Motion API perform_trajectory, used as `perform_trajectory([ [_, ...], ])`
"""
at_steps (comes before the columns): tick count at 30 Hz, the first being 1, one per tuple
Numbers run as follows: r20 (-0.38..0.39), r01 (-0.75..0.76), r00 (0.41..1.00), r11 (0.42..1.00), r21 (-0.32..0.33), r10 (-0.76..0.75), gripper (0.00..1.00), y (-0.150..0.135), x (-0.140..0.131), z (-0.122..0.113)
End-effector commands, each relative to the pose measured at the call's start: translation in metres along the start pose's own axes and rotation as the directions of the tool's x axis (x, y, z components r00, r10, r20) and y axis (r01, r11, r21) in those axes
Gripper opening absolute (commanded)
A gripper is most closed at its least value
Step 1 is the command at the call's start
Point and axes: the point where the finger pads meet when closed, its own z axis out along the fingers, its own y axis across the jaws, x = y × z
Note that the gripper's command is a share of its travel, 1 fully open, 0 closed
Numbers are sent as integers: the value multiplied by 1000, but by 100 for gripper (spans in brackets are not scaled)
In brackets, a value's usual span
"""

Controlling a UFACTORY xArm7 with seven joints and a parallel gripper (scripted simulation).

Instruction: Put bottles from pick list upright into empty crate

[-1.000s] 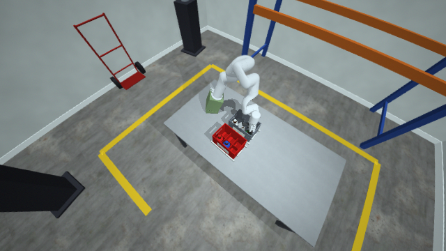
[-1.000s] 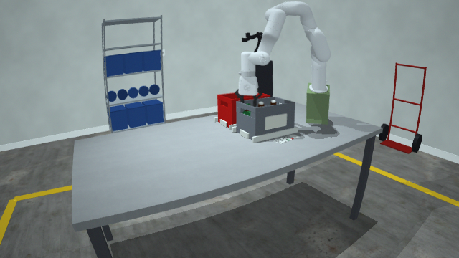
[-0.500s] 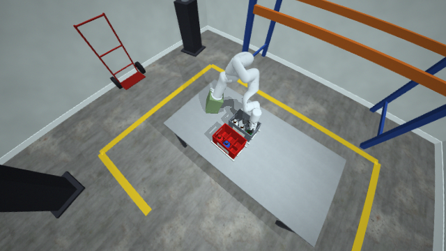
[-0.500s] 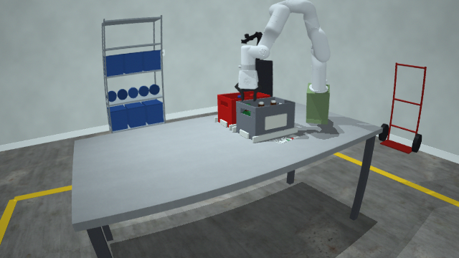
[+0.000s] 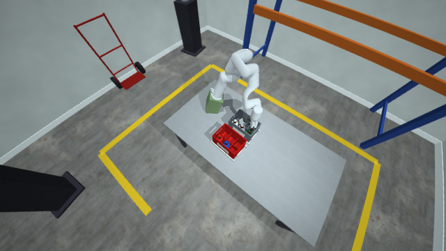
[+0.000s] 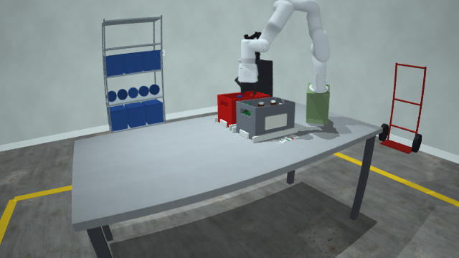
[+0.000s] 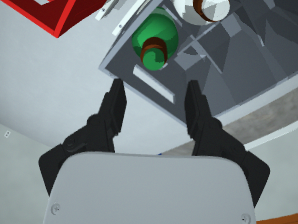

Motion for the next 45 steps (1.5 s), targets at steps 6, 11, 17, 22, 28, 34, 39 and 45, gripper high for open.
perform_trajectory([
  [6,1,0,1000,1000,3,0,65,-5,14,-8],
  [11,1,0,1000,1000,3,0,65,-9,39,-8],
  [17,1,0,1000,1000,3,0,65,-14,69,-8],
  [22,1,0,1000,1000,4,0,65,-16,84,-8],
  [28,1,0,1000,1000,4,0,65,-20,114,-8],
  [34,0,0,1000,1000,4,0,65,-25,143,-8],
  [39,0,0,1000,1000,4,0,65,-27,158,-8],
  [45,0,0,1000,1000,4,0,65,-31,188,-8],
])
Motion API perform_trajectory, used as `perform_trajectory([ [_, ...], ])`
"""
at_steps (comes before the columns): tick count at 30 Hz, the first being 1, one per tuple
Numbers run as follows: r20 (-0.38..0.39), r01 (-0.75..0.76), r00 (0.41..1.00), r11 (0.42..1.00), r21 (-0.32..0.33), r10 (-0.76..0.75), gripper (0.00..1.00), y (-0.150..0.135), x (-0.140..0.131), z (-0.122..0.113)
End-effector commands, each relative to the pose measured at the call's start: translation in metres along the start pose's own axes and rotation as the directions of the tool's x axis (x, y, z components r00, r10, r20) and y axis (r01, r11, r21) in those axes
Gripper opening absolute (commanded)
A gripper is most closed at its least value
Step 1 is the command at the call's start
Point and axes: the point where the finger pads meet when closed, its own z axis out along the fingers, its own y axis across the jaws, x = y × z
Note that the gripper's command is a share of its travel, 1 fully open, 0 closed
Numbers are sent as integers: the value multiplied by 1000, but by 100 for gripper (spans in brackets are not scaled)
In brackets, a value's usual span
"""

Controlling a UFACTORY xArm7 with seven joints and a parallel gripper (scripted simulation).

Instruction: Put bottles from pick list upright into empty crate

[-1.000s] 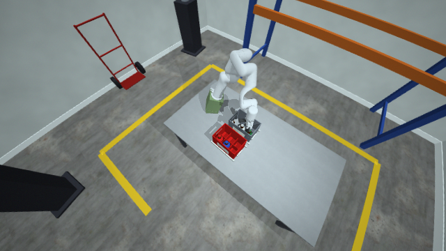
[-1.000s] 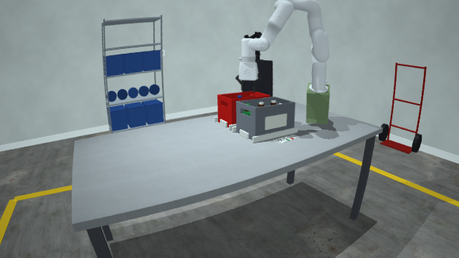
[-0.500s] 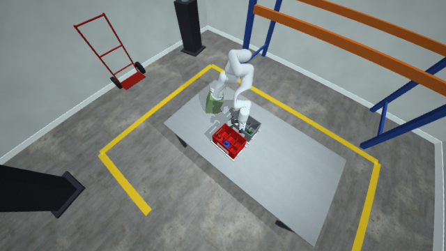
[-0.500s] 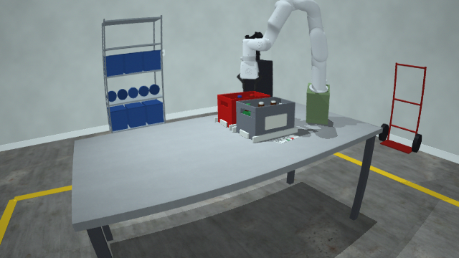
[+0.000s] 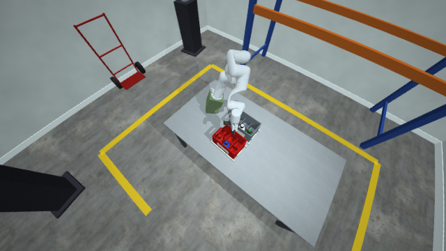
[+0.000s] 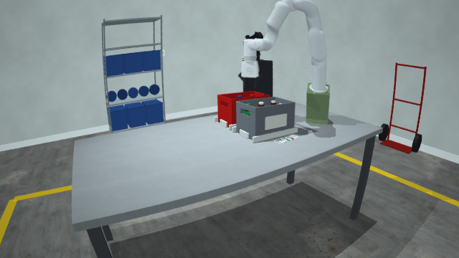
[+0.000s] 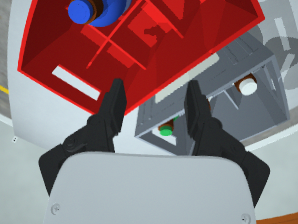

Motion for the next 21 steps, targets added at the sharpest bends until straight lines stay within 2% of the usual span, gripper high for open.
perform_trajectory([
  [1,2,0,1000,1000,4,0,65,-6,23,-1],
  [7,2,0,1000,1000,4,0,65,-10,53,-1],
  [9,2,0,1000,1000,4,0,65,-10,53,-1],
  [21,1,0,1000,1000,4,0,65,-19,113,-1],
])
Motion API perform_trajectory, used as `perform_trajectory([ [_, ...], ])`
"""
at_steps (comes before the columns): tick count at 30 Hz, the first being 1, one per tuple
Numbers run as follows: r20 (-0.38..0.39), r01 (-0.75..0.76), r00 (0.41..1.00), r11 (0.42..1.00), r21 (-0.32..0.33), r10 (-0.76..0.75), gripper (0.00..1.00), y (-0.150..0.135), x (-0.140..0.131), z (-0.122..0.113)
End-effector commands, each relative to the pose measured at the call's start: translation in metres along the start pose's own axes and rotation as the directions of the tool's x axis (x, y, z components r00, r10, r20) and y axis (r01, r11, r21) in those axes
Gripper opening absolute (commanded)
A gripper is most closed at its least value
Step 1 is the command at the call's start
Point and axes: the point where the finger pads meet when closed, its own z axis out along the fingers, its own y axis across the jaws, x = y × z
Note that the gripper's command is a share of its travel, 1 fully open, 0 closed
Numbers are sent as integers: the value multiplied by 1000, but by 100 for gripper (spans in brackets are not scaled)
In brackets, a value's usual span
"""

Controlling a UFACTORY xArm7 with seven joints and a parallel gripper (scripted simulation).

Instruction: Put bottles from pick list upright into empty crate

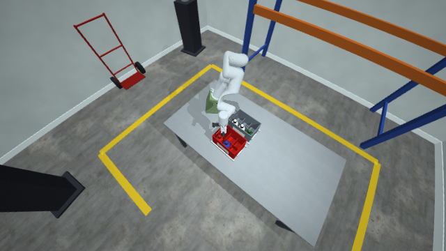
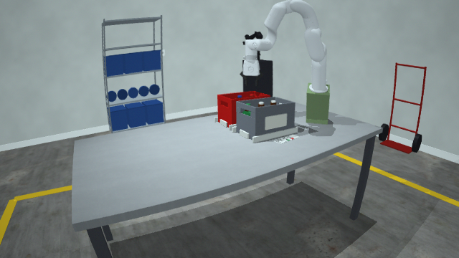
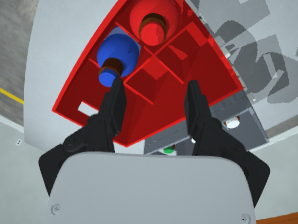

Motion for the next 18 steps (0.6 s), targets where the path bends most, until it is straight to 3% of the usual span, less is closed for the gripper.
perform_trajectory([
  [1,1,1,1000,1000,4,-1,65,-6,23,-1],
  [18,1,1,1000,1000,4,-1,65,-7,32,4],
])
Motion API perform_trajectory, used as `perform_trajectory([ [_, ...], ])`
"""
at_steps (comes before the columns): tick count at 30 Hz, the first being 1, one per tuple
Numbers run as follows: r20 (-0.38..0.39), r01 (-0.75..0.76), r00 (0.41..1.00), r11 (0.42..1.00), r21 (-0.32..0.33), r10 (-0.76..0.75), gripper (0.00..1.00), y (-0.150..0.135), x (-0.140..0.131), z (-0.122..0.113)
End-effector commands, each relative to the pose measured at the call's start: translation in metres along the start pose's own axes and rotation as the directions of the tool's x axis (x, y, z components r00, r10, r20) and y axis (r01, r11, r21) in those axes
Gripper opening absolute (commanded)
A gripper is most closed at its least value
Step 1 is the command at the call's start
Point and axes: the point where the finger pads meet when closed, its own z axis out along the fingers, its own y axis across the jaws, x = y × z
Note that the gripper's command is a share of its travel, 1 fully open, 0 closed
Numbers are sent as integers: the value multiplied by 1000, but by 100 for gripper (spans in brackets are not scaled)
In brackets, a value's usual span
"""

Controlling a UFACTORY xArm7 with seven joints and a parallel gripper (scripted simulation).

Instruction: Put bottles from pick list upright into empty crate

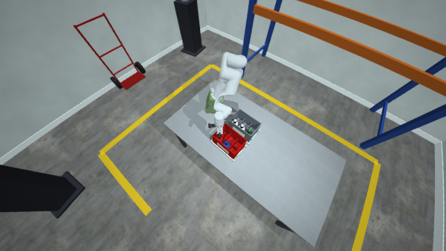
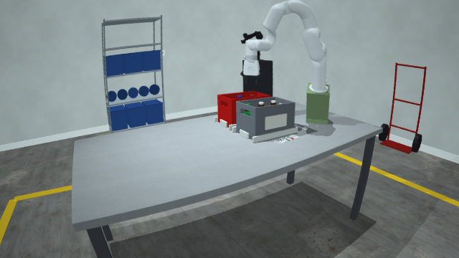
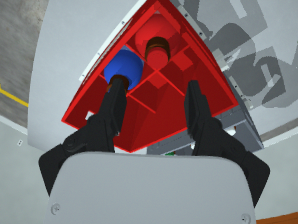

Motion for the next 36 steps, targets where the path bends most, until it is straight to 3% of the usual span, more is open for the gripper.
perform_trajectory([
  [1,-1,-1,1000,1000,3,1,65,-1,1,4],
  [36,-1,-1,1000,1000,3,1,65,-1,1,45],
])
